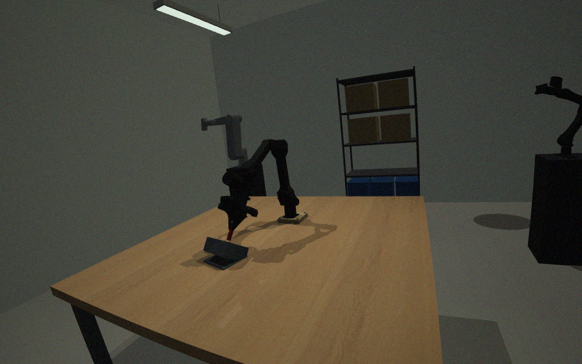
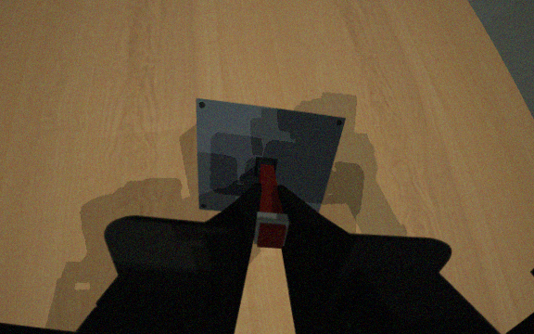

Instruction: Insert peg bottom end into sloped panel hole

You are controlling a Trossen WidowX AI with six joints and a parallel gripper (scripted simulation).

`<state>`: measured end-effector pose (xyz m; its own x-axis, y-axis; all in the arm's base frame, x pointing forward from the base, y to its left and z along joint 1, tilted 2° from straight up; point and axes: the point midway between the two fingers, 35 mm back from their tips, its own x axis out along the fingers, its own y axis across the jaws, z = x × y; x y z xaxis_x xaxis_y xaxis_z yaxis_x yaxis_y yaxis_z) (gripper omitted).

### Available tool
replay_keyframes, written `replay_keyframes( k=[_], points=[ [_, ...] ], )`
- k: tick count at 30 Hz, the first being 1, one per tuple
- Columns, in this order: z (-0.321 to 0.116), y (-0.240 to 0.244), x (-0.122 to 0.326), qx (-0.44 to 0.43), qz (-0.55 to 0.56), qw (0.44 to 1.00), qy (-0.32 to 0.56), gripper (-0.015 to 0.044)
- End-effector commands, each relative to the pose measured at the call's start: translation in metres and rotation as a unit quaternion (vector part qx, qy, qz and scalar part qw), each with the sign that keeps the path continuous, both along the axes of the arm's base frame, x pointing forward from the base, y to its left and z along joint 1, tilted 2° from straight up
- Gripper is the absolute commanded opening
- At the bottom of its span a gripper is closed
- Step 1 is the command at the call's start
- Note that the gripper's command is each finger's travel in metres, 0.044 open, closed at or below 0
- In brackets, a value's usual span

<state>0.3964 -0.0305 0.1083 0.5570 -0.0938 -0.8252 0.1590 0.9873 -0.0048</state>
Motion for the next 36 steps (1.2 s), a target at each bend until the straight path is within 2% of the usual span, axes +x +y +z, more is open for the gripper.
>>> replay_keyframes(
  k=[1, 36],
  points=[
    [-0.003, 0.0, 0.002, 0.0, 0.001, 1.0, 0.001, 0.0],
    [-0.017, -0.002, 0.013, 0.0, 0.001, 1.0, 0.001, 0.0]
  ],
)
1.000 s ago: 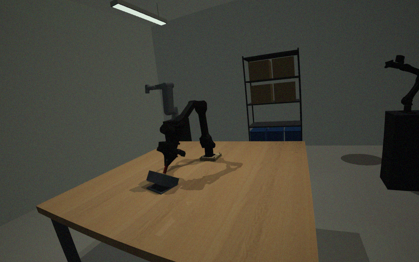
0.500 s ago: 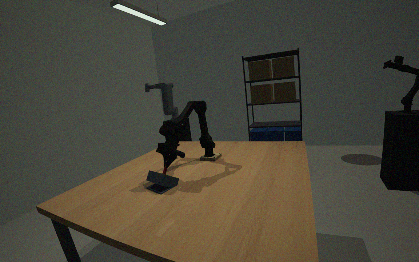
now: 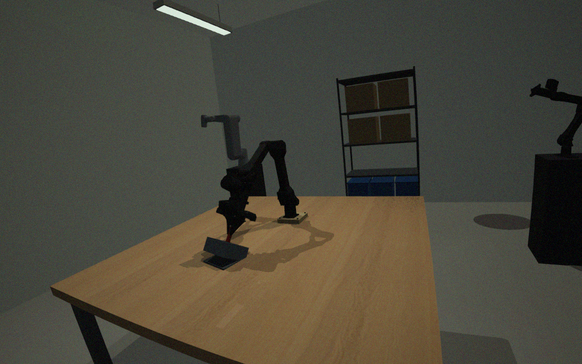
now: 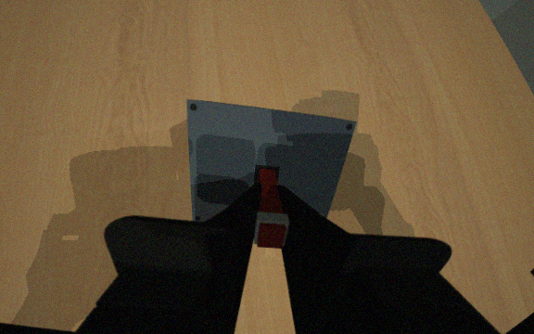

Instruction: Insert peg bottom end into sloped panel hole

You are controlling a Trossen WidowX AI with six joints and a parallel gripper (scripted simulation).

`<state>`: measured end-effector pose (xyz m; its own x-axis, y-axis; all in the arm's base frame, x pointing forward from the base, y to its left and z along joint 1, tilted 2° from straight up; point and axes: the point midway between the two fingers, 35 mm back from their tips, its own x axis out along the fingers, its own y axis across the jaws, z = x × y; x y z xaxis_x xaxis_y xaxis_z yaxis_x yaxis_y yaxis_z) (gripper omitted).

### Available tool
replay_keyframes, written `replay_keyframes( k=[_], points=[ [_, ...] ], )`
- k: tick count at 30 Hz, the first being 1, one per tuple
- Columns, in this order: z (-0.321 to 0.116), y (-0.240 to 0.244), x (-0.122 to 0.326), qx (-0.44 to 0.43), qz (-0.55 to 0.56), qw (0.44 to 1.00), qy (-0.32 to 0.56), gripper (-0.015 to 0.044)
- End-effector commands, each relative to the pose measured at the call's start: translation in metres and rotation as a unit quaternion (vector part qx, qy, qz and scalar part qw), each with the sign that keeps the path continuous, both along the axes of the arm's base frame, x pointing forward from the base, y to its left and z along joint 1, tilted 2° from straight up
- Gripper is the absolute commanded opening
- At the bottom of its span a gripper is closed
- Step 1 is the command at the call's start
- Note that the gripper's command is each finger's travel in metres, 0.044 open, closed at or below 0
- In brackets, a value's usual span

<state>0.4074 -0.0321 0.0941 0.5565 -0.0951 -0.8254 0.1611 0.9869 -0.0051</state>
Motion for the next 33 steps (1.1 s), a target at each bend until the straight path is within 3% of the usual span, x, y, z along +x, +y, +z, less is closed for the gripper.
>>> replay_keyframes(
  k=[1, 33],
  points=[
    [-0.003, 0.0, 0.002, 0.0, 0.002, 1.0, 0.001, 0.0],
    [-0.011, -0.001, 0.007, 0.0, 0.0, 1.0, -0.001, 0.0]
  ],
)
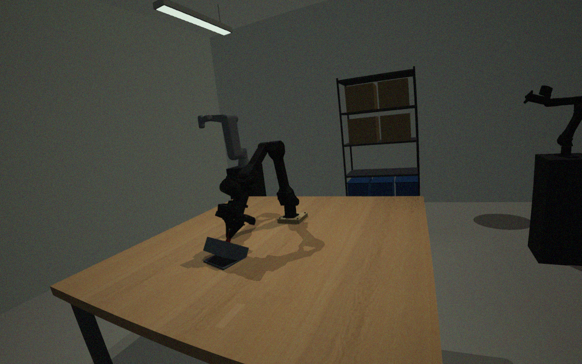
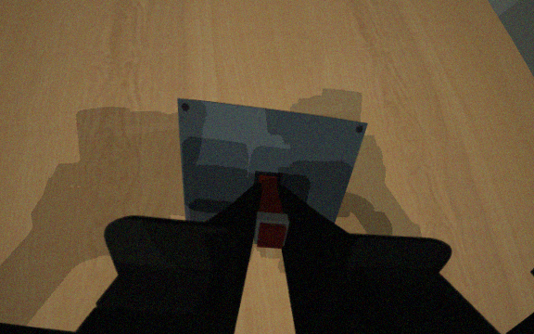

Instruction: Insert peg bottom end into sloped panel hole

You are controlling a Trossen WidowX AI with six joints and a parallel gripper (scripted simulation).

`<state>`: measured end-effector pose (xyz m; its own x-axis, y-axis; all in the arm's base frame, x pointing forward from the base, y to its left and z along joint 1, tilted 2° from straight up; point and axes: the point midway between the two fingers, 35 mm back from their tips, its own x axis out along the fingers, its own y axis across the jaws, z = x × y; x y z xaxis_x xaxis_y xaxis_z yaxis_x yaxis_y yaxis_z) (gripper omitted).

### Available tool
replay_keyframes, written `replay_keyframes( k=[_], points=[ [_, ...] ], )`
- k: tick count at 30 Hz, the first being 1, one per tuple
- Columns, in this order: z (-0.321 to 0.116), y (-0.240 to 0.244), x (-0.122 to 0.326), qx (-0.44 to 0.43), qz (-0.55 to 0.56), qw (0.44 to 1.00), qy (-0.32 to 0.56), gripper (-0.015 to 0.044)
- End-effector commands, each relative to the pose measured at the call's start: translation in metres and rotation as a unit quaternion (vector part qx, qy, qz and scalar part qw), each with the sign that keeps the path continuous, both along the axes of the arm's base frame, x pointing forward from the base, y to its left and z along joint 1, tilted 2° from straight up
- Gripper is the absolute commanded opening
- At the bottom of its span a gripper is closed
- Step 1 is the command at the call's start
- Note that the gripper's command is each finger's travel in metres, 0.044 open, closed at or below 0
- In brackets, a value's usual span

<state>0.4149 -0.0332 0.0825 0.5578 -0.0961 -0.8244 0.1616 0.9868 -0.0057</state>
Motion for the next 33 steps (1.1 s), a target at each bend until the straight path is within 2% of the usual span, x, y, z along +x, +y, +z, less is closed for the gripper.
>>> replay_keyframes(
  k=[1, 6, 23, 33],
  points=[
    [0.0, 0.0, 0.0, 0.0, 0.0, 1.0, 0.0, 0.0],
    [0.0, 0.0, 0.0, 0.0, 0.0, 1.0, 0.0, 0.0],
    [0.004, 0.0, -0.002, 0.0, 0.0, 1.0, 0.0, 0.044],
    [0.019, 0.002, -0.01, 0.0, 0.001, 1.0, 0.002, 0.044]
  ],
)
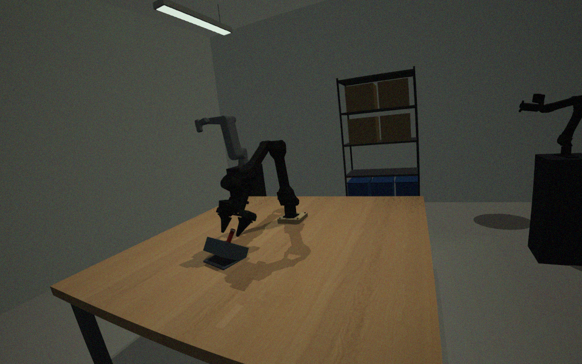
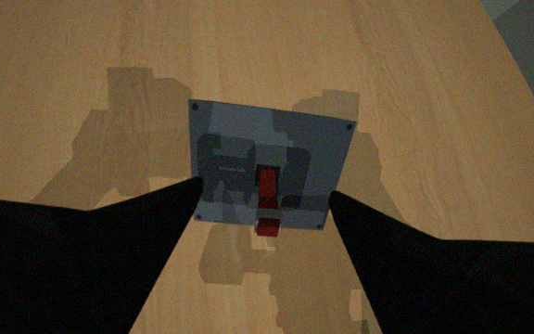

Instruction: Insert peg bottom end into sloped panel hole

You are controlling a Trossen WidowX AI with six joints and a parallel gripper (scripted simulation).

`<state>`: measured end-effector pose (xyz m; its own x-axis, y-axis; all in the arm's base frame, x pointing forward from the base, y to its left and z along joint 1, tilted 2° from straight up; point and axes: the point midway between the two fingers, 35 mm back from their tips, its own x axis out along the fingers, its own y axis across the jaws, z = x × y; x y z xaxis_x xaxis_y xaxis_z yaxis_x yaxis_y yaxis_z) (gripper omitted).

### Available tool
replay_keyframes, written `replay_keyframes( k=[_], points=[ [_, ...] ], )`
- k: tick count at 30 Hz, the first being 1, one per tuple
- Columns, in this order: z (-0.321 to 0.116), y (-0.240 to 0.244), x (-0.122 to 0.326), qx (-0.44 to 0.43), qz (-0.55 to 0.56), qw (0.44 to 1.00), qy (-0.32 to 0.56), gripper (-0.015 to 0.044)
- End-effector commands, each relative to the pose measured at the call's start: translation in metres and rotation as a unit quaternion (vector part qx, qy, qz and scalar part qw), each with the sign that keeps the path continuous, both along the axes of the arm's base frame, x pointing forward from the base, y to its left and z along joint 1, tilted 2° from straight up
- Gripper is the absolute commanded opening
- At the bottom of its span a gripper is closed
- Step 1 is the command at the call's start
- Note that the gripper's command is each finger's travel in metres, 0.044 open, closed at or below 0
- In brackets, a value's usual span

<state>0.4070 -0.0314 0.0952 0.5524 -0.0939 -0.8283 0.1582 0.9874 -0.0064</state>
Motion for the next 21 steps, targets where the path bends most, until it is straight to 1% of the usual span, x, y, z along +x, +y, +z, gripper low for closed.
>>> replay_keyframes(
  k=[1, 21],
  points=[
    [0.008, 0.0, -0.003, 0.0, -0.001, 1.0, -0.001, 0.044],
    [0.038, 0.004, -0.021, -0.001, 0.0, 1.0, 0.002, 0.044]
  ],
)
